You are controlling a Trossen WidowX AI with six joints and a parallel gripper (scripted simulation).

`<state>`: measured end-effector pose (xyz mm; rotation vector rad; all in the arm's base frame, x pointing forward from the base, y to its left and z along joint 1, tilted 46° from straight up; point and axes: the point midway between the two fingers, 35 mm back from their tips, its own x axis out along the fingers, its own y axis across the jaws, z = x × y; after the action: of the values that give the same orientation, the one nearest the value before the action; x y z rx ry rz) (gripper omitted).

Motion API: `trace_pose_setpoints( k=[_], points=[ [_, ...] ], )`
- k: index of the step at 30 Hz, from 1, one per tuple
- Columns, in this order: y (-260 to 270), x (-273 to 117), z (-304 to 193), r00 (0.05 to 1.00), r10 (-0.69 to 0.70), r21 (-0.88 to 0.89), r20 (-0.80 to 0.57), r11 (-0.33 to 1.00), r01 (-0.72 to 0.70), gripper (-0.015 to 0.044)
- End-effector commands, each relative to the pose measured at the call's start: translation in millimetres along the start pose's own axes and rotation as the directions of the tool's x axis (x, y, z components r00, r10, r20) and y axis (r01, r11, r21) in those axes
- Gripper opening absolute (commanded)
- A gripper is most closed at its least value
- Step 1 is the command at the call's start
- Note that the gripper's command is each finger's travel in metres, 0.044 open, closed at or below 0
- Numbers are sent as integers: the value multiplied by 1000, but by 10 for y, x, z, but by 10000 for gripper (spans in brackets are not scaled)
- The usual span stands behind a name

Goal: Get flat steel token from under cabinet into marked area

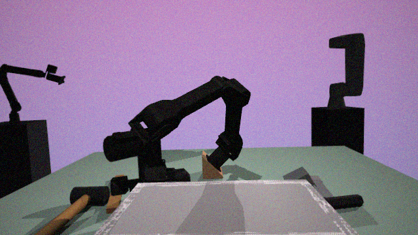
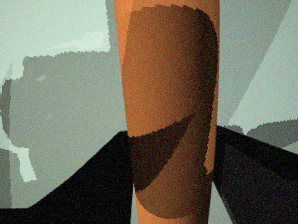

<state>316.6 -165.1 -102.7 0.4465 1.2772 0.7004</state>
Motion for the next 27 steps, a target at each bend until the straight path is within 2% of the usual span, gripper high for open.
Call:
trace_pose_setpoints(
  k=[1, 27],
  points=[
    [-14, -2, 39, 1000, 0, 7, 1, 1000, 0, 0],
    [-15, -6, 347, 1000, 0, 6, 2, 1000, 0, 0]
  ],
)
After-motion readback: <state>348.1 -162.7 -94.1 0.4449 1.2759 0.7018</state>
